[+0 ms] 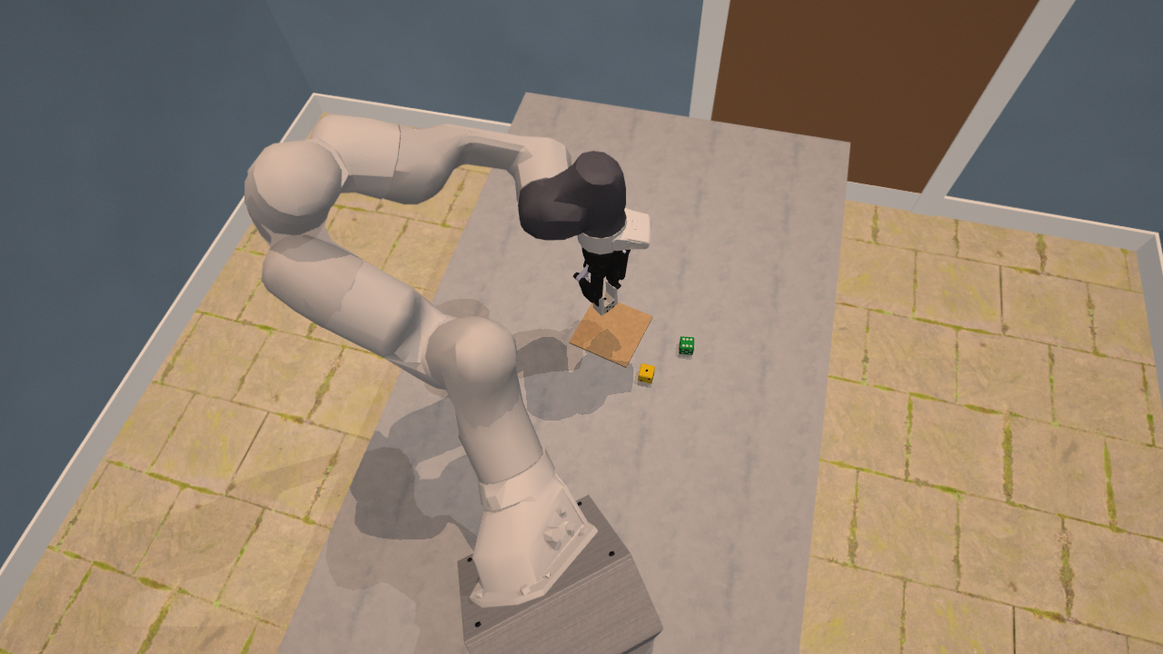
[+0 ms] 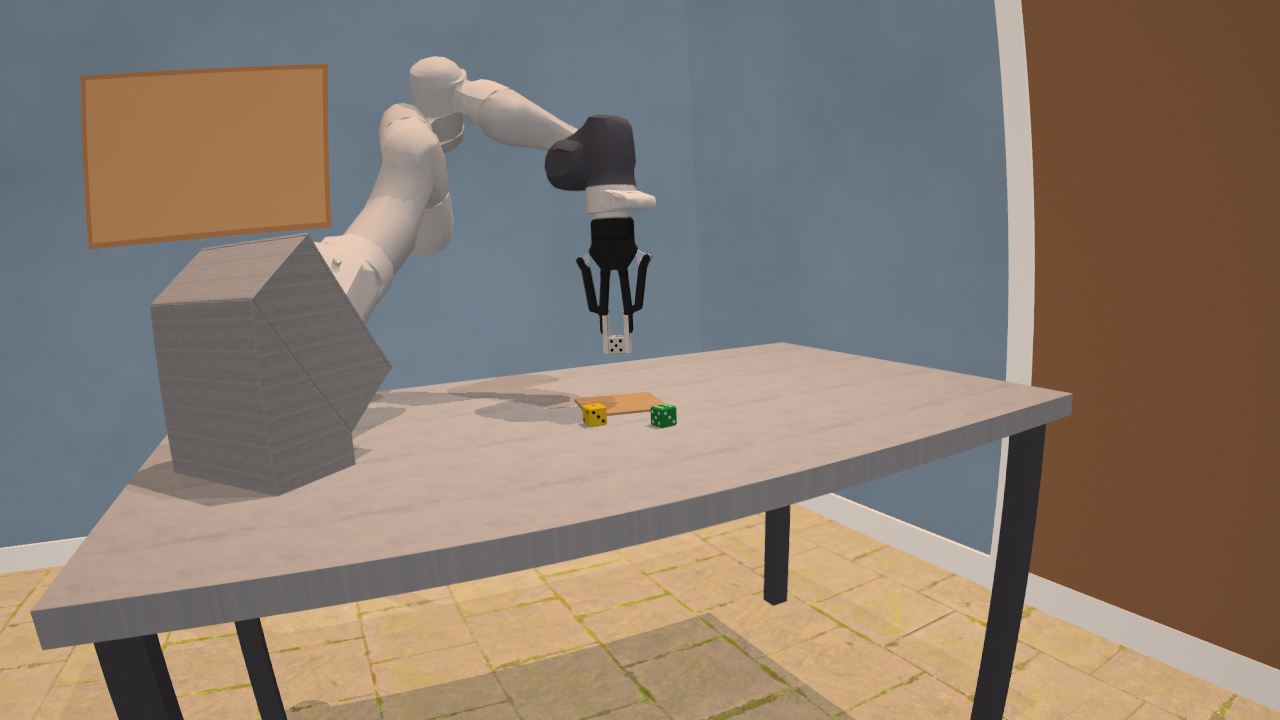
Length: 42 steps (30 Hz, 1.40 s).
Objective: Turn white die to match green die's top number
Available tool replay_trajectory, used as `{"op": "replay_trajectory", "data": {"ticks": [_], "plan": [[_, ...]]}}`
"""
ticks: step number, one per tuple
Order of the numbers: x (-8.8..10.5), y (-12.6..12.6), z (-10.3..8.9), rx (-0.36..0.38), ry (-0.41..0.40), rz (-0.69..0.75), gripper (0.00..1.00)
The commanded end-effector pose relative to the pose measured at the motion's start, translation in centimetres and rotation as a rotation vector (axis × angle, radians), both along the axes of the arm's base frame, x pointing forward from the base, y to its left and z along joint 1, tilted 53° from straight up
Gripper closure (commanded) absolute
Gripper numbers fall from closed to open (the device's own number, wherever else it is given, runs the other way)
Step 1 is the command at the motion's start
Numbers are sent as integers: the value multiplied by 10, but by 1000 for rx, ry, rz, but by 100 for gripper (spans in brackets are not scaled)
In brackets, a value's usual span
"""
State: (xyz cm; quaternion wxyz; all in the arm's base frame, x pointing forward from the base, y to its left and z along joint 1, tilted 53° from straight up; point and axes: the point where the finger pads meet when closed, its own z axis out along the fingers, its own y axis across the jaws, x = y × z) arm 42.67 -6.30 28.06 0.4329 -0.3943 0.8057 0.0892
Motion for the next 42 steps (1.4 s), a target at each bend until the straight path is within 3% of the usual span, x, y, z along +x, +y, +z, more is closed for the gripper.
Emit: {"op": "replay_trajectory", "data": {"ticks": [1, 13, 18, 21, 25, 27, 30, 42], "plan": [[1, 0, 0, 117, 81, -102, 84], [2, -8, -7, 261, 185, -237, 84], [2, -9, -7, 272, 187, -244, 84], [2, -9, -8, 312, 135, -244, 84], [2, -7, -12, 448, -25, -230, 84], [2, -7, -12, 448, -25, -230, 84], [1, -7, -14, 510, -104, -225, 84], [1, -5, -17, 638, -267, -212, 84]]}}
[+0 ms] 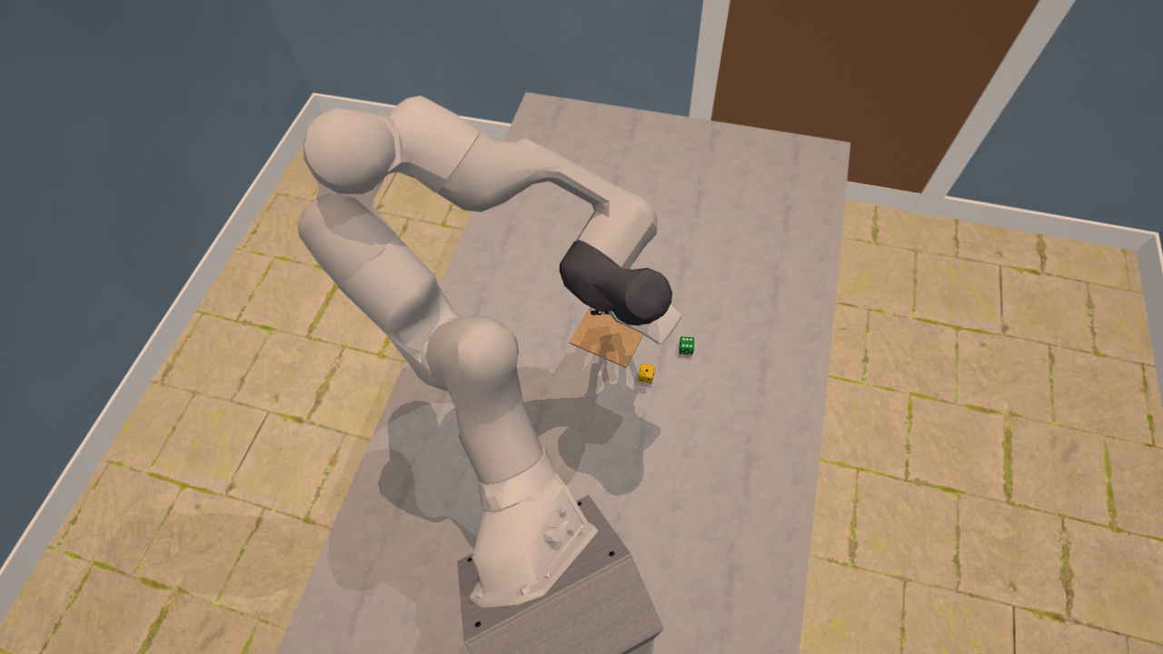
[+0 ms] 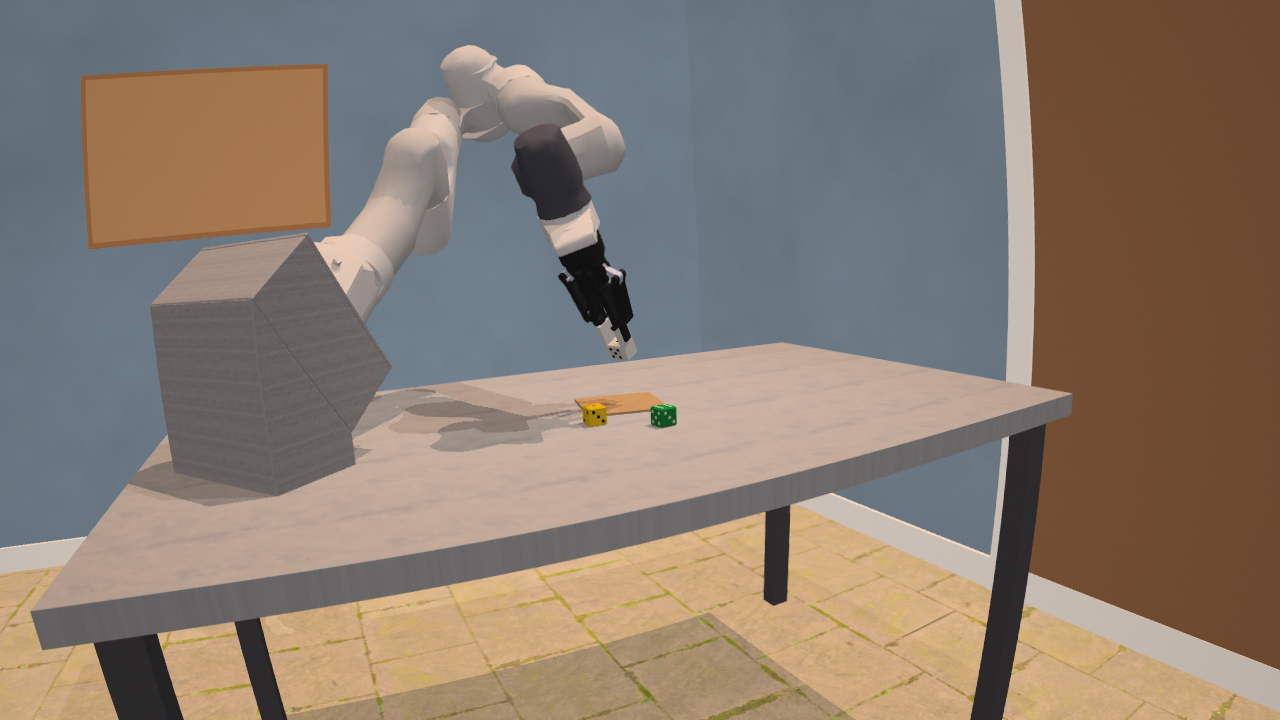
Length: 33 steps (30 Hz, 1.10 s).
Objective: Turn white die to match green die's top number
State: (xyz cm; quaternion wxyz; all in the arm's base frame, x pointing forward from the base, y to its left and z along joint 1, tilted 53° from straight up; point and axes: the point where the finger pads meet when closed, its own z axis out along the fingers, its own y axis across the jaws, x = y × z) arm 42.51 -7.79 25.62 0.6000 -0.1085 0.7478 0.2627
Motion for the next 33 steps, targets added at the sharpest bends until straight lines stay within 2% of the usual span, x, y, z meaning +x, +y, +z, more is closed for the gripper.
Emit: {"op": "replay_trajectory", "data": {"ticks": [1, 2, 3, 5, 11, 17, 19, 22, 33], "plan": [[3, 9, 8, -71, -142, 37, 84], [3, 9, 8, -71, -142, 37, 84], [3, 9, 7, -43, -187, 25, 84], [3, 9, 6, -25, -219, 18, 84], [3, 10, 5, 13, -279, 5, 84], [3, 10, 3, 68, -373, -18, 84], [3, 10, 3, 68, -373, -18, 84], [3, 9, 2, 110, -442, -37, 84], [2, 9, -1, 180, -556, -67, 84]]}}
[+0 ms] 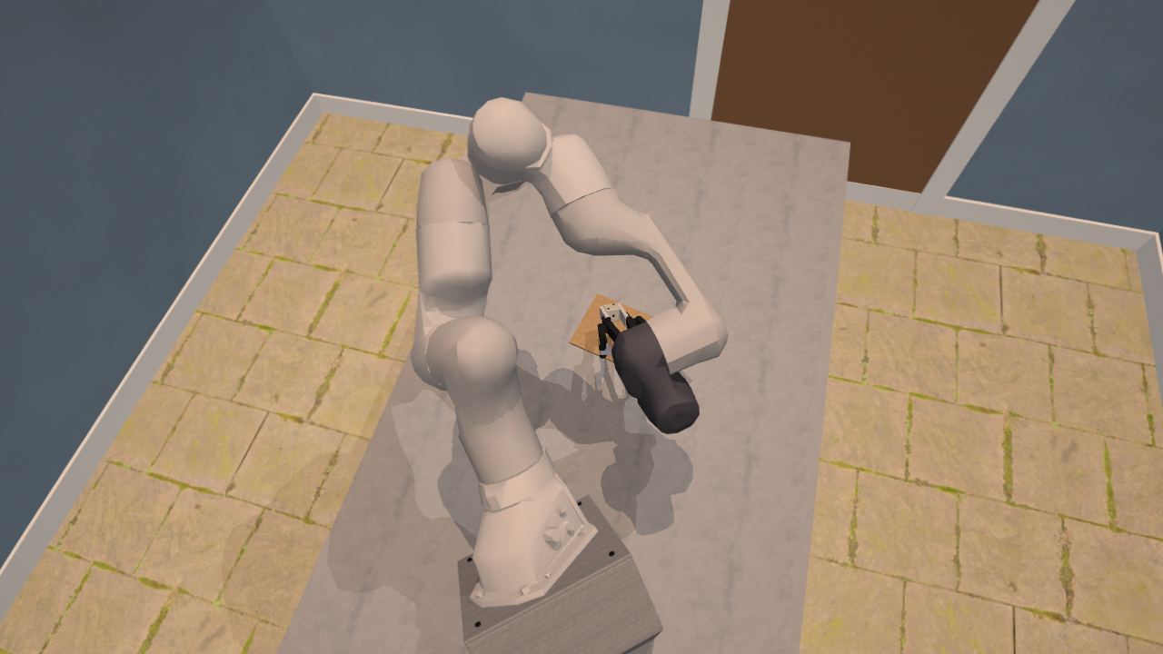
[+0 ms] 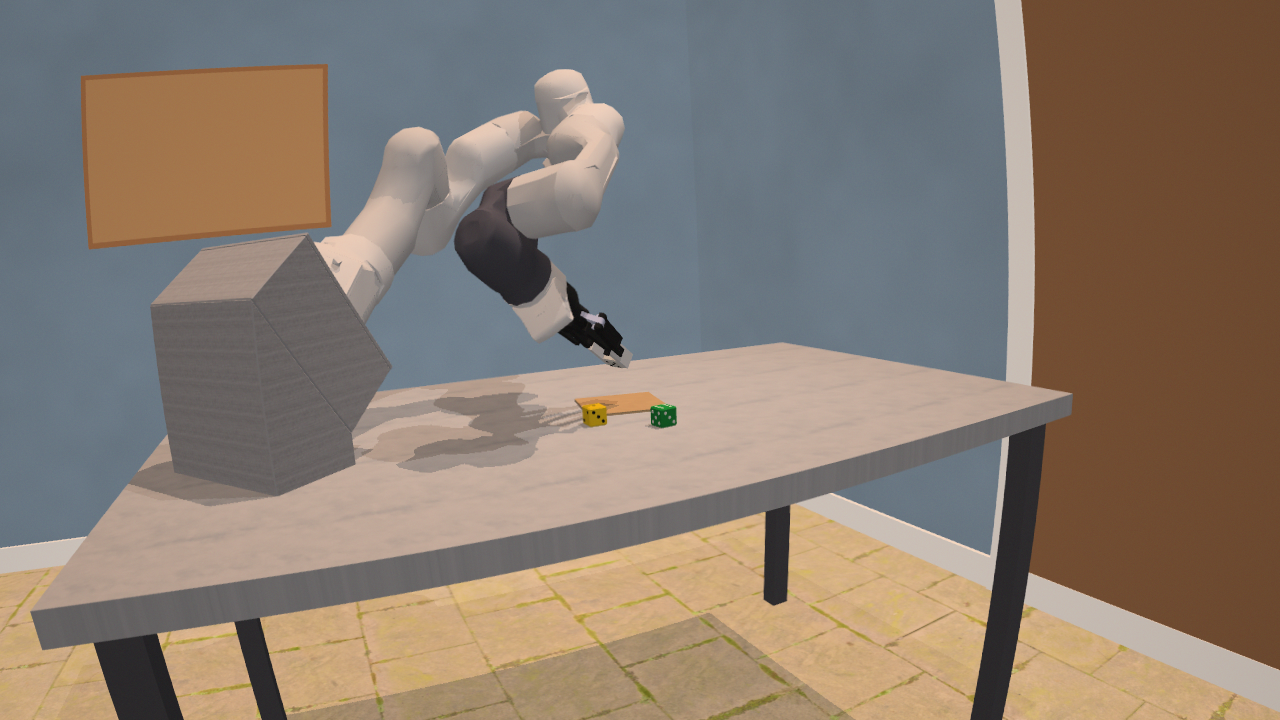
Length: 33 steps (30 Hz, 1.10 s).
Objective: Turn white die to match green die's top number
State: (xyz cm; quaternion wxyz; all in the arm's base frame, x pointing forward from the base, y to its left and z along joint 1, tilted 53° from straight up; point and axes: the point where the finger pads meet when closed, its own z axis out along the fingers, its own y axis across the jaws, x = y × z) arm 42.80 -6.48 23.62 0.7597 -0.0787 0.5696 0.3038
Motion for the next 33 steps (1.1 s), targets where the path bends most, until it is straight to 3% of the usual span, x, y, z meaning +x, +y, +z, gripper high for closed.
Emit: {"op": "replay_trajectory", "data": {"ticks": [1, 20, 33], "plan": [[-1, -4, 19, -39, -119, -49, 84], [12, 6, 7, -39, -119, -50, 84], [38, 26, -17, -39, -119, -49, 84]]}}
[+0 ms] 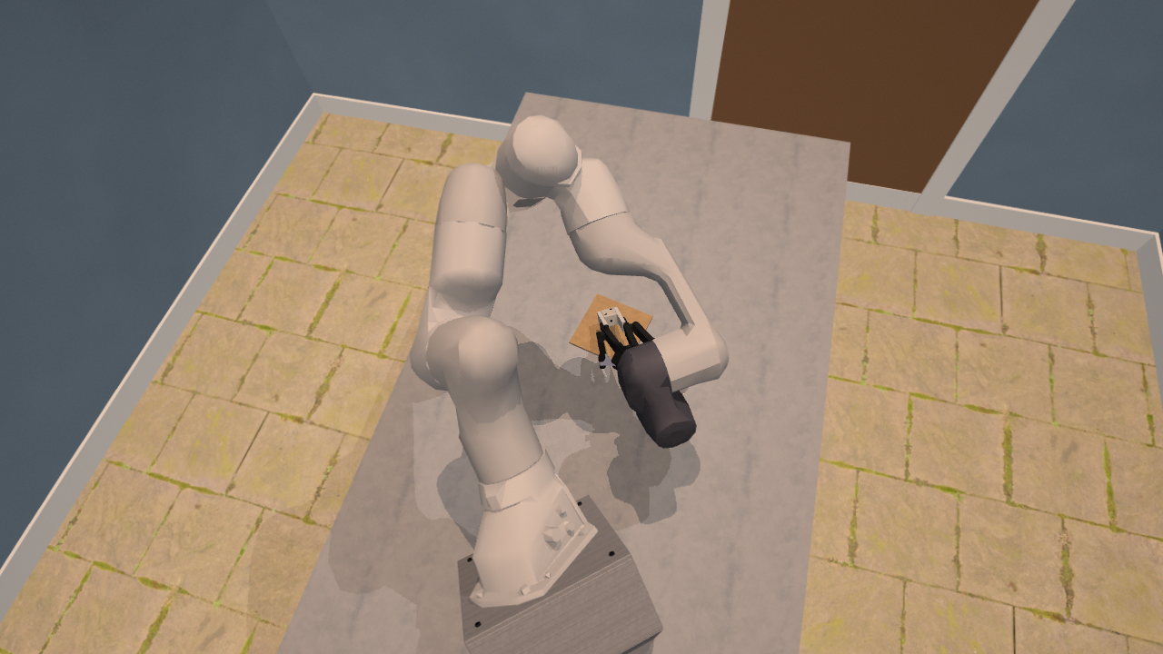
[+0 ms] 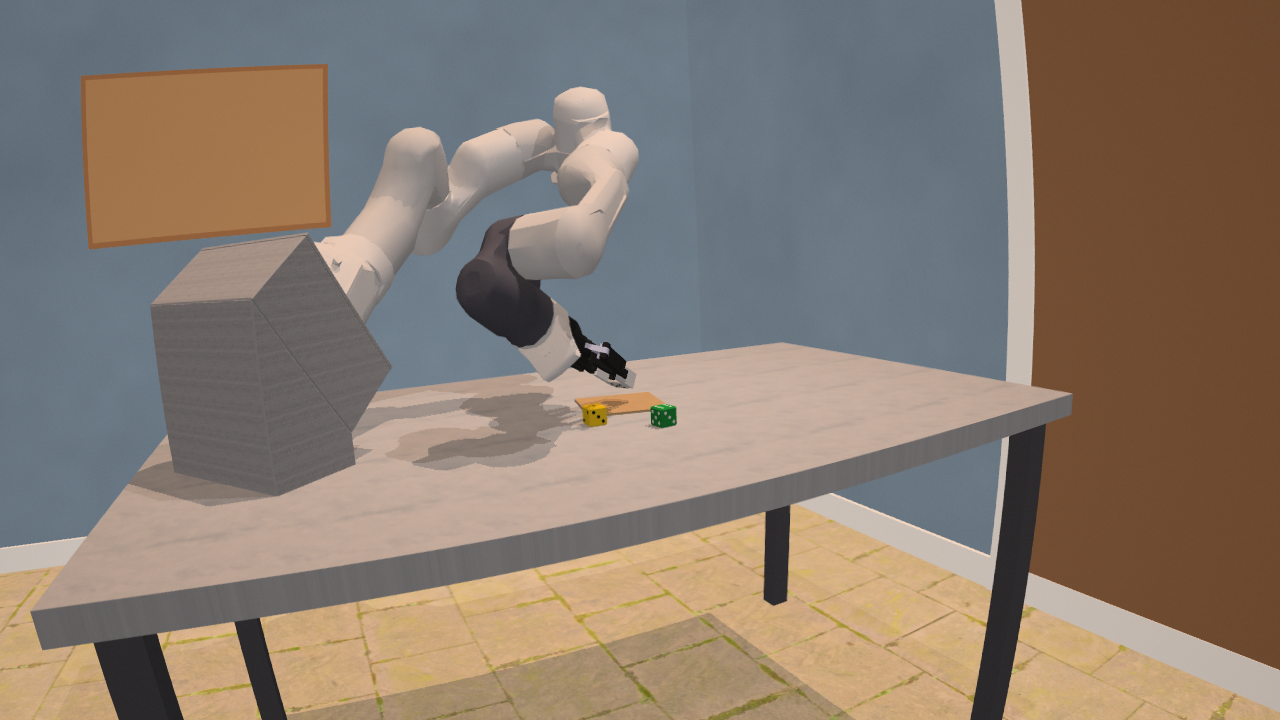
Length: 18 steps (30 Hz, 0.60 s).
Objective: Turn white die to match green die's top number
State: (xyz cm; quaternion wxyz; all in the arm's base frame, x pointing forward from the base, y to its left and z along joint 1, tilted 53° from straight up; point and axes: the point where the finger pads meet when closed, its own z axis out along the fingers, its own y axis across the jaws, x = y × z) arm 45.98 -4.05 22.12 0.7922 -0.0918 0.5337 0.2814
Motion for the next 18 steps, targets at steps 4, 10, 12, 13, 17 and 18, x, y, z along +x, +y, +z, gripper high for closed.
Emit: {"op": "replay_trajectory", "data": {"ticks": [4, 10, 12, 13, 17, 18], "plan": [[8, 3, -4, -20, -16, -17, 84], [10, 5, -7, -20, -16, -17, 84], [10, 5, -7, -20, -16, -17, 84], [10, 5, -7, -20, -16, -17, 84], [10, 5, -7, -20, -16, -17, 84], [10, 5, -7, -20, -16, -17, 84]]}}
